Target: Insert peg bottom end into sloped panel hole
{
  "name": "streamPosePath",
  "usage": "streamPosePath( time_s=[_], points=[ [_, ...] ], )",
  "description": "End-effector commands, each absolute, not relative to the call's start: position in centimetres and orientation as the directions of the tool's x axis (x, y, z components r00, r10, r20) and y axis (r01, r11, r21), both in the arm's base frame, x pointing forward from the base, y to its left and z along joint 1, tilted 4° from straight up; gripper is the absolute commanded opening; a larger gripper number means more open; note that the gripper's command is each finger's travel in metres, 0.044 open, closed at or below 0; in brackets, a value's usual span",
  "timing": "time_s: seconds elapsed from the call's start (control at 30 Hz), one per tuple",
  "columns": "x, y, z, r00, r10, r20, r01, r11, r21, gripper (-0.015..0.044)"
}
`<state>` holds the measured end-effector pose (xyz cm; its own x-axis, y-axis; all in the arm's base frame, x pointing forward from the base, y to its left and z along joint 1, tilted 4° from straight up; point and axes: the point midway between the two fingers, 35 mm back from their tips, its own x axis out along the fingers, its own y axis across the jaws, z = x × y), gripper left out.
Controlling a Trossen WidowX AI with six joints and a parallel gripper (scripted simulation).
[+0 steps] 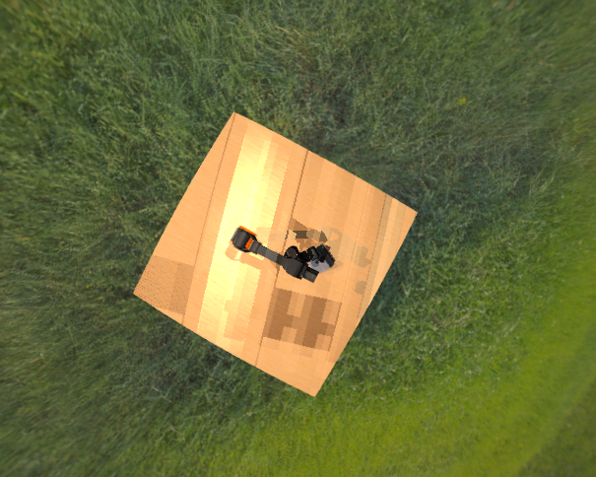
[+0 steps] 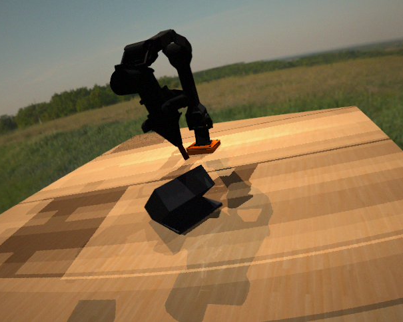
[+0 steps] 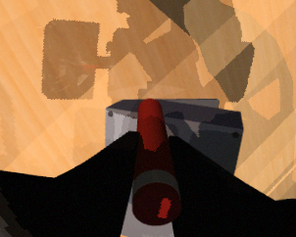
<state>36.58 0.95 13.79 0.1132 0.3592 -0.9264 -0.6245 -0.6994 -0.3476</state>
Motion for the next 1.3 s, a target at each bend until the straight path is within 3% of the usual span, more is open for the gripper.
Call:
streamPosePath(
  time_s=[0.0, 1.27],
  points=[
    [37.0, 0.5, 14.0, 0.132, 0.376, -0.917, -0.644, -0.671, -0.367, 0.0],
    [39.1, -4.7, 15.1, 0.285, 0.495, -0.821, -0.784, -0.373, -0.497, 0.0]
  ],
)
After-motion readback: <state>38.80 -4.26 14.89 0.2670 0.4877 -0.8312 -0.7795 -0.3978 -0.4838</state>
